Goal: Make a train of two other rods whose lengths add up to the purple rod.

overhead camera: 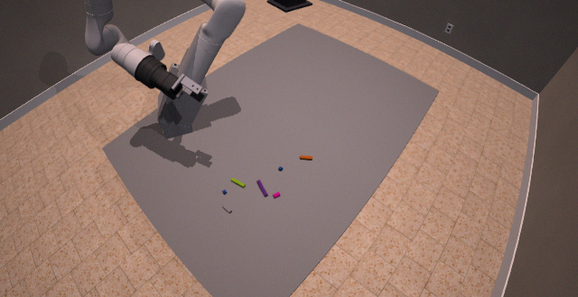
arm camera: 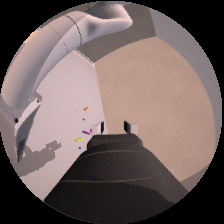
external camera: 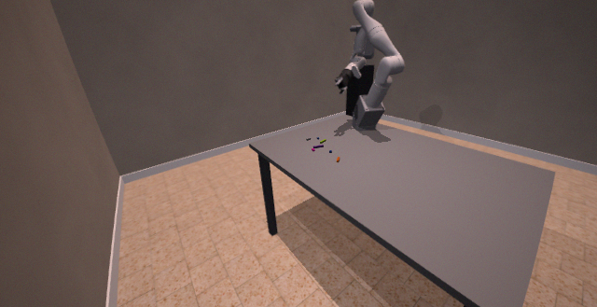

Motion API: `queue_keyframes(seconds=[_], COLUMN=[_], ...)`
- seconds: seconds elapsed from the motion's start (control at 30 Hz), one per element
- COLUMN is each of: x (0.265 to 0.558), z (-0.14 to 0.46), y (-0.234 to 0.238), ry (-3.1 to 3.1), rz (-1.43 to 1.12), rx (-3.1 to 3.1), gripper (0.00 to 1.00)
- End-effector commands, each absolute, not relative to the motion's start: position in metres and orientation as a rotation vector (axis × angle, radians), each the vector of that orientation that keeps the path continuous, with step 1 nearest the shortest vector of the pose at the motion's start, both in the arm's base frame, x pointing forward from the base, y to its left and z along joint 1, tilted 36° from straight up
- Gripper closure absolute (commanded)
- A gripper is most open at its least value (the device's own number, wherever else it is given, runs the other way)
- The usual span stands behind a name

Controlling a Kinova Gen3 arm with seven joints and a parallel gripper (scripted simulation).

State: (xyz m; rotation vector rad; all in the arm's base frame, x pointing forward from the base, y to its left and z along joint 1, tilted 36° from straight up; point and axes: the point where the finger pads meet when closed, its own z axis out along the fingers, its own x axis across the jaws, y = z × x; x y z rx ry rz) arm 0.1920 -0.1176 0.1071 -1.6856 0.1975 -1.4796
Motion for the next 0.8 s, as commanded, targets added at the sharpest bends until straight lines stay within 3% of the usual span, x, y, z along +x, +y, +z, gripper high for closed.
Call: queue_keyframes(seconds=[0.0,0.77], x=[0.1920,0.1942], z=[0.1074,0.1044], y=[-0.1179,-0.1169], ry=[0.197,0.201], rz=[-1.480,-1.457], rx=[-1.686,-1.694], gripper=[0.00,0.00])
